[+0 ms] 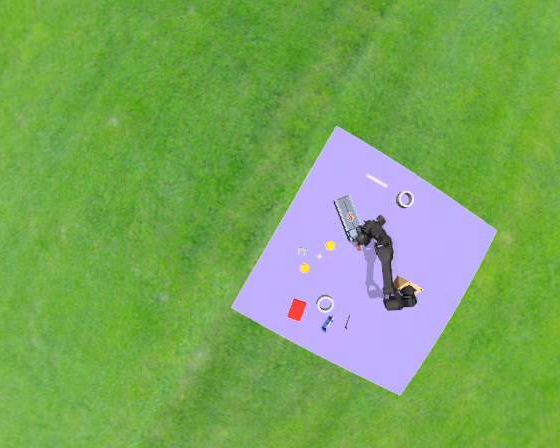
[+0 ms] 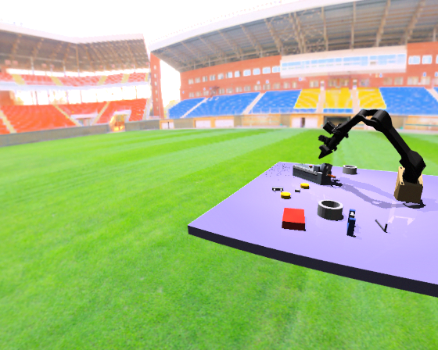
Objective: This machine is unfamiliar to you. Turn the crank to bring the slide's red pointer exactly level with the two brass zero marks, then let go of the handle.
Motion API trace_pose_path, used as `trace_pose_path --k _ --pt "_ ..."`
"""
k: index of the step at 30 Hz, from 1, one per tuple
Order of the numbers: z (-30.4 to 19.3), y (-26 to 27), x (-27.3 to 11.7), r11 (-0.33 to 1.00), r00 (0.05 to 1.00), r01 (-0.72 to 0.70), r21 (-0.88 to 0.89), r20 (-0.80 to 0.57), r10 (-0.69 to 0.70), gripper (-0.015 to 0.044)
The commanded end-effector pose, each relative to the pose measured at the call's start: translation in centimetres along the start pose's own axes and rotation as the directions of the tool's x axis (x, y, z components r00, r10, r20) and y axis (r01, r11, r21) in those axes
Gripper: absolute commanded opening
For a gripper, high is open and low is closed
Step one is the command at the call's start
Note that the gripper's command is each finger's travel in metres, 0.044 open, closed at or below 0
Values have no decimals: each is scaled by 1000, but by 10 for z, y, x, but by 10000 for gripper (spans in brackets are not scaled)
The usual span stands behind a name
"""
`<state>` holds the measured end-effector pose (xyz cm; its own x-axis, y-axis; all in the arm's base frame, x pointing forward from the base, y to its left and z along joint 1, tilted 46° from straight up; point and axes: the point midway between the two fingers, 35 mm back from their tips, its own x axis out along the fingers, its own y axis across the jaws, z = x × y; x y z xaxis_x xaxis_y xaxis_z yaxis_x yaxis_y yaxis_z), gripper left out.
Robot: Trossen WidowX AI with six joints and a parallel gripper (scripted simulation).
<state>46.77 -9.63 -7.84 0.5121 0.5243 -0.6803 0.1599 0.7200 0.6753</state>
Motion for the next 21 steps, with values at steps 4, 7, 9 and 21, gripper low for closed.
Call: trace_pose_path --k 4,7,9,21 --pt "0 0 0 1000 1000 1 0 0 -1 341" --pt "4 0 -4 1000 1000 2 -2 1 -2 420" --pt "13 -1 -15 1000 1000 3 -4 2 -3 440" --pt "32 -1 -43 1000 1000 2 -1 0 -2 440"
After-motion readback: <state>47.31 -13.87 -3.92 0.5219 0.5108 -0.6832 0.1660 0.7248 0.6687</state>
